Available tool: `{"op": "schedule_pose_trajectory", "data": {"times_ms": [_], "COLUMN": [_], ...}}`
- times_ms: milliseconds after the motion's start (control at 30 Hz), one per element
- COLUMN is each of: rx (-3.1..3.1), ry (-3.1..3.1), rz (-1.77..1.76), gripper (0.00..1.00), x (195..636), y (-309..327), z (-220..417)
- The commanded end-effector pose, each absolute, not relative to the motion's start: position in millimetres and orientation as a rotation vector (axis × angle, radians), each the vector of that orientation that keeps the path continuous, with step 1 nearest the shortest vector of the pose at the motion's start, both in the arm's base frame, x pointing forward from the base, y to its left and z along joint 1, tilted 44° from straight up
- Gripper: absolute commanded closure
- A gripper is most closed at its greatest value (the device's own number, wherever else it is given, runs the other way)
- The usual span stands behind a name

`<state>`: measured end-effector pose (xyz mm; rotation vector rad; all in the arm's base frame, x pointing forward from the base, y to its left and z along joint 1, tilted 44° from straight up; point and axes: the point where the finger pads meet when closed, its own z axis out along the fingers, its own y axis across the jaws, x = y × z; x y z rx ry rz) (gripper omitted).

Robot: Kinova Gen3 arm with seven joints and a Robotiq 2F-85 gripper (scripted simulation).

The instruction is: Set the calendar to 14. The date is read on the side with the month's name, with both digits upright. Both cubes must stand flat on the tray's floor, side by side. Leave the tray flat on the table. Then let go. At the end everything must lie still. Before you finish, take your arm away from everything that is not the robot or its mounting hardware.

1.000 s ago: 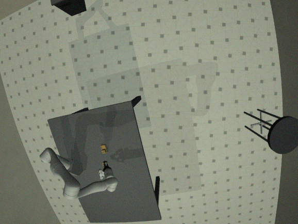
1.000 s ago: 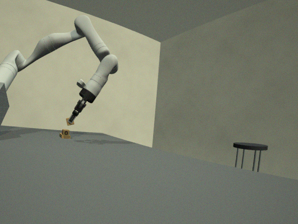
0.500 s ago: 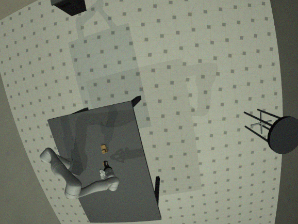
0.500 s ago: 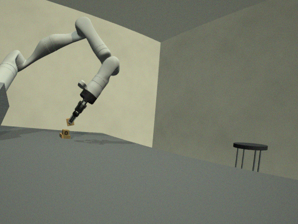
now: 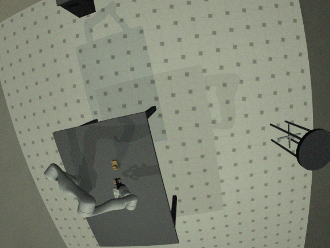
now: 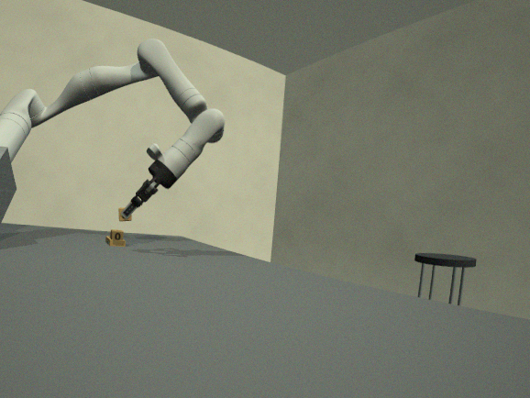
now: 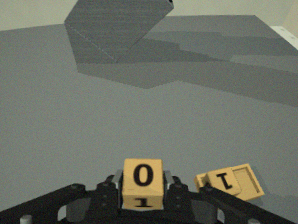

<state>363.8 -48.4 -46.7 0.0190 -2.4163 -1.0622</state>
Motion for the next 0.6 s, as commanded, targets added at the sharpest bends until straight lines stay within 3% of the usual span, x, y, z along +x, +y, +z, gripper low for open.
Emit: {"op": "schedule_pose_trajectory", "data": {"times_ms": [0, 567], "rx": [0.032, 0.084], "ry": [-2.405, -2.306], "rz": [-1.062, -1.024], "gripper": [0.72, 0.72], "x": [366.3, 366.6], "y": [-43.7, -44.5], "z": [-51.1, -50.7]}}
